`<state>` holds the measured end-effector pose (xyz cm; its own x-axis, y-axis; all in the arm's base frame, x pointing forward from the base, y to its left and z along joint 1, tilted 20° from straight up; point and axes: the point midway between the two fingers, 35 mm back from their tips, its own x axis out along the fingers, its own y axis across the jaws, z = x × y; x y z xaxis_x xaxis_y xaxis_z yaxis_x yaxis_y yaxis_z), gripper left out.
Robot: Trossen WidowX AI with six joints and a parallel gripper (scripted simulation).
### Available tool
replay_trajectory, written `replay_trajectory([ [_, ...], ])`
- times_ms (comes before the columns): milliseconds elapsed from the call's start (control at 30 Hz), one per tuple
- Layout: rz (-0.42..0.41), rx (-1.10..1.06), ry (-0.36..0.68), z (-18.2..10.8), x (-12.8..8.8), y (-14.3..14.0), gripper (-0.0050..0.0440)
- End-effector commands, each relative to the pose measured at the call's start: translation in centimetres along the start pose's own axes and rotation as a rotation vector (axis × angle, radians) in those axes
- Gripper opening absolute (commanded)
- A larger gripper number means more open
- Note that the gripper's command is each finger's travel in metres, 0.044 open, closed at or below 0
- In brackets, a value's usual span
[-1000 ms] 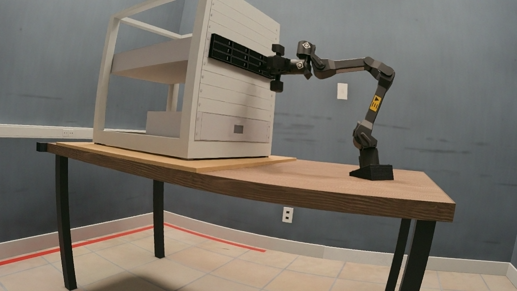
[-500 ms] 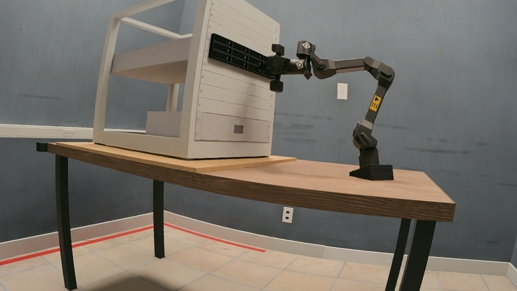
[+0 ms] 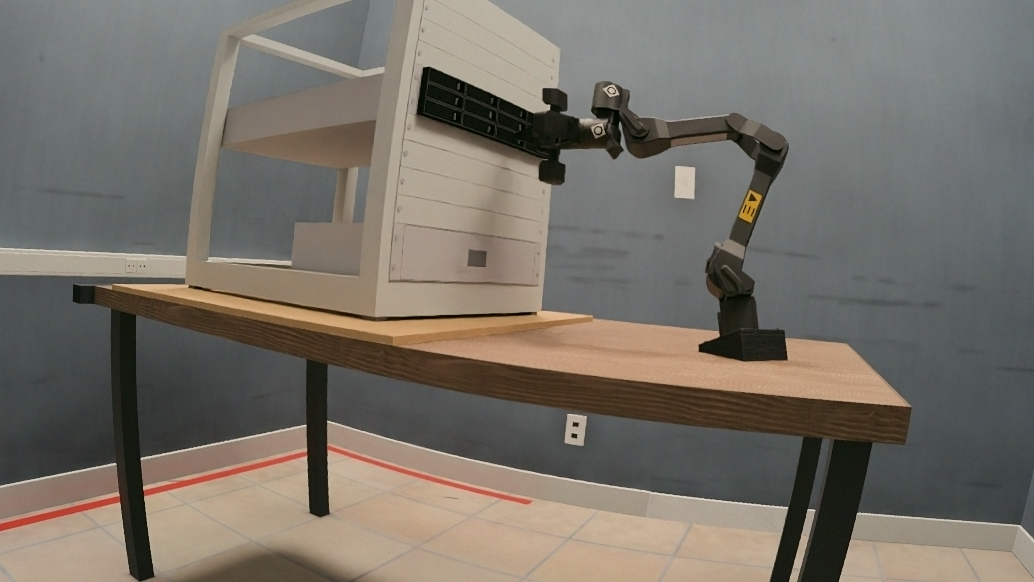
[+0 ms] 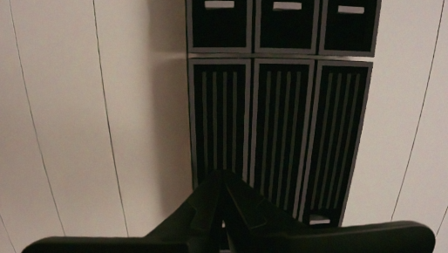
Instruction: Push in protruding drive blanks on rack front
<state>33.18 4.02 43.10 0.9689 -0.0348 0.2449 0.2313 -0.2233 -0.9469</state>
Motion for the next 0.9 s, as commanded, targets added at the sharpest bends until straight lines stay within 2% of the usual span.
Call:
replay_trajectory([
  [0, -0.025, 0.009, 0.004, -0.31, 0.04, -1.10, -0.0050],
  [867, -0.025, 0.009, 0.004, -0.31, 0.34, -1.11, -0.0050],
])
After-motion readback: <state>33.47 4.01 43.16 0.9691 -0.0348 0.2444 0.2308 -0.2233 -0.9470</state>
